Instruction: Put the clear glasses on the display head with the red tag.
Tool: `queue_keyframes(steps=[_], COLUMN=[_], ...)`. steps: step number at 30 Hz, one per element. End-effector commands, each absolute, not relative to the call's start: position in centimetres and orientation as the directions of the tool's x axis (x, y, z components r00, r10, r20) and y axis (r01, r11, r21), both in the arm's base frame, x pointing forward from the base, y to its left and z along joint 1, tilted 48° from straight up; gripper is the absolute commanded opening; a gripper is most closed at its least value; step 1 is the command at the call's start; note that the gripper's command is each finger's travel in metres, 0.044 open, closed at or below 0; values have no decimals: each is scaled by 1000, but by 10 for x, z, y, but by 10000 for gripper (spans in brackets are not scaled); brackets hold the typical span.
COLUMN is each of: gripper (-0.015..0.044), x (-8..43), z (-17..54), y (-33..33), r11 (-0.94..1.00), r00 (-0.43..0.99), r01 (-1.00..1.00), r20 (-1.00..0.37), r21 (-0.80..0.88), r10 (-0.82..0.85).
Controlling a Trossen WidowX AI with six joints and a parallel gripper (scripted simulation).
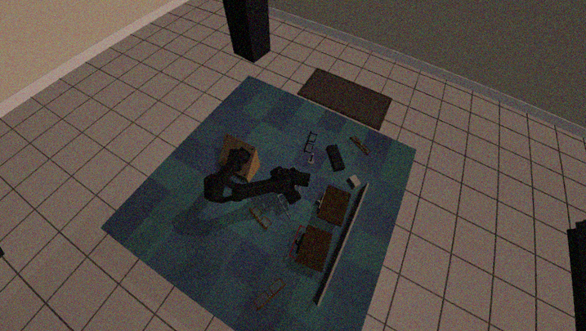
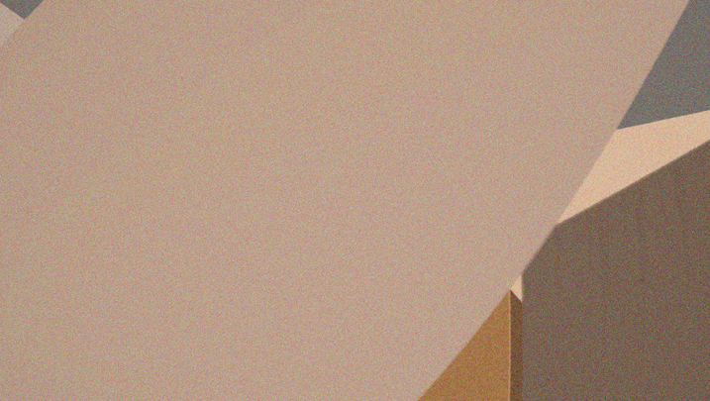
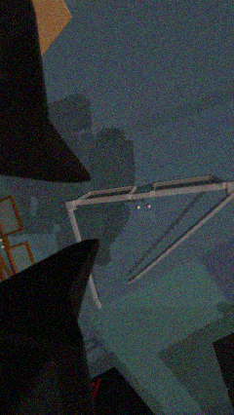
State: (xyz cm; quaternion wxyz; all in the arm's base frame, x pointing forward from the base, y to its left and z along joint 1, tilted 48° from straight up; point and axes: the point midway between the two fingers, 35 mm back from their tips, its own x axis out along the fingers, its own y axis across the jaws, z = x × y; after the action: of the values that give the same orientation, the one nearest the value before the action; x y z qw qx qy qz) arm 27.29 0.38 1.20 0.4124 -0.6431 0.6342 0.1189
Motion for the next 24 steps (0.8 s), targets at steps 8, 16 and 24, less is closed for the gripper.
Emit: queue_keyframes(steps=[8, 16, 24], gripper=[120, 120, 120], x=[270, 270, 271], z=[14, 11, 1], y=[-2, -4, -13], r11=[154, 154, 154], r00=[161, 161, 161], r01=[-909, -909, -909], r20=[-666, -666, -667], r21=[-388, -388, -387], r10=[-729, -728, -727])
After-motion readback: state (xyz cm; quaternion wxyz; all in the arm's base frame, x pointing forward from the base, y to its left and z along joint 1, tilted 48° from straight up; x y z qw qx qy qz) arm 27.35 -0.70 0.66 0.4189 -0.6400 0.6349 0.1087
